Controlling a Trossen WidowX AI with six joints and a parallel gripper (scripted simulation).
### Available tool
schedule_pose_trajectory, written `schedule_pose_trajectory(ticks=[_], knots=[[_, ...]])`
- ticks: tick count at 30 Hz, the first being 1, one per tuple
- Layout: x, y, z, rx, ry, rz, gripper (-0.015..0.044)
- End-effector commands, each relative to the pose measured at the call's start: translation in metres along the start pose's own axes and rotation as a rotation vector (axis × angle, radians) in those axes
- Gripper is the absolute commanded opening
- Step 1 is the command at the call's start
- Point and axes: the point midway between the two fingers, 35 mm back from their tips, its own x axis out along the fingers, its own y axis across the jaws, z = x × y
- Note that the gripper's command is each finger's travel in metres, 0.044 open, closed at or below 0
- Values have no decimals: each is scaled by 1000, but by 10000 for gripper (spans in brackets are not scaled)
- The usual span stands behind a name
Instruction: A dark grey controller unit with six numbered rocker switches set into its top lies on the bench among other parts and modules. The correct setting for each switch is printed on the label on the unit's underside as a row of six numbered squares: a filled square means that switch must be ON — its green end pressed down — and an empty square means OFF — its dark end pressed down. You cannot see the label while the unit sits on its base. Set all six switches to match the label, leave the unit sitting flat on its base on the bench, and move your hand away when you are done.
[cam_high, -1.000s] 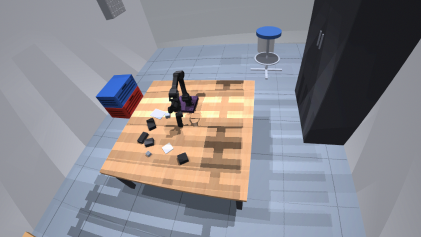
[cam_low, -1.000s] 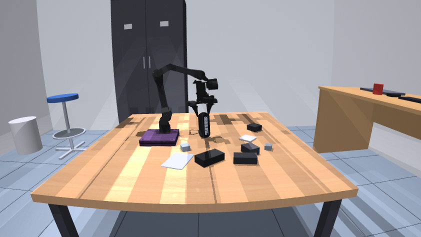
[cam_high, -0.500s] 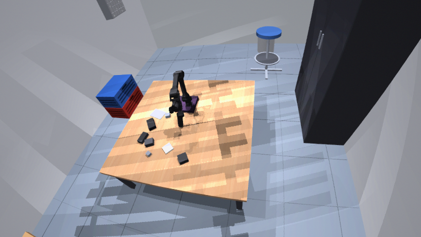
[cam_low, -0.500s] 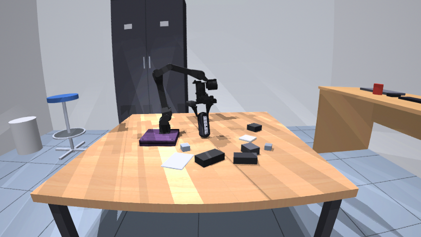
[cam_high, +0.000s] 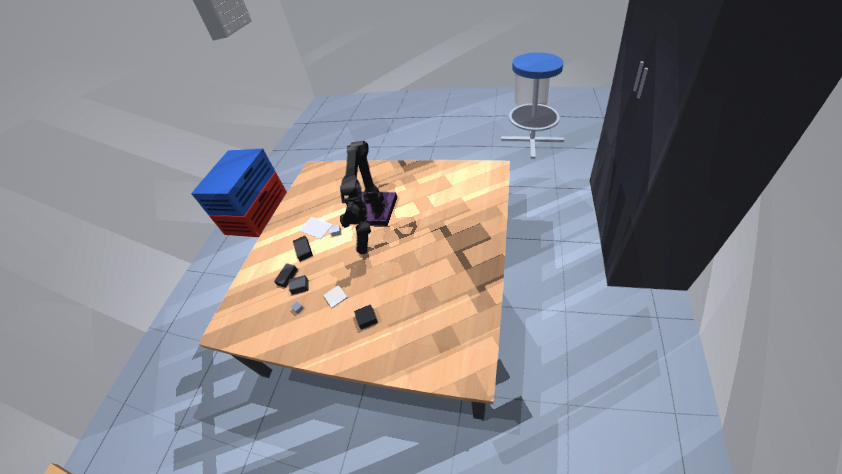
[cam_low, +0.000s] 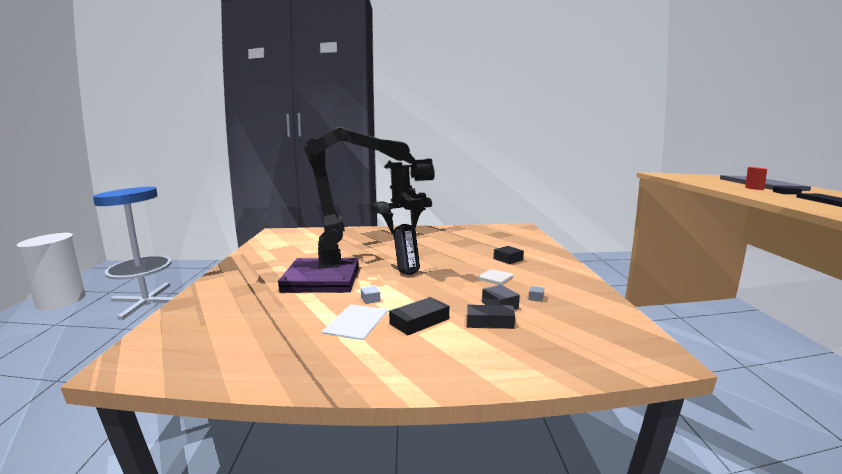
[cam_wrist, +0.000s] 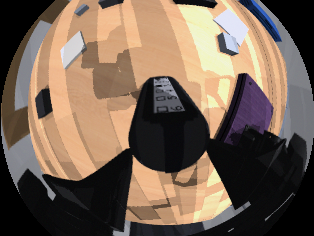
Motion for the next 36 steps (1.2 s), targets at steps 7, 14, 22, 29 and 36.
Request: schedule_pose_trajectory(ticks=[7,14,22,29,36], knots=[[6,-3,-10,3,34,-12,338],[8,-3,-15,3,36,-12,338],[10,-3,-21,3,36,-12,338],[13,-3,-26,3,37,-12,338],[15,-3,-31,3,37,-12,338]])
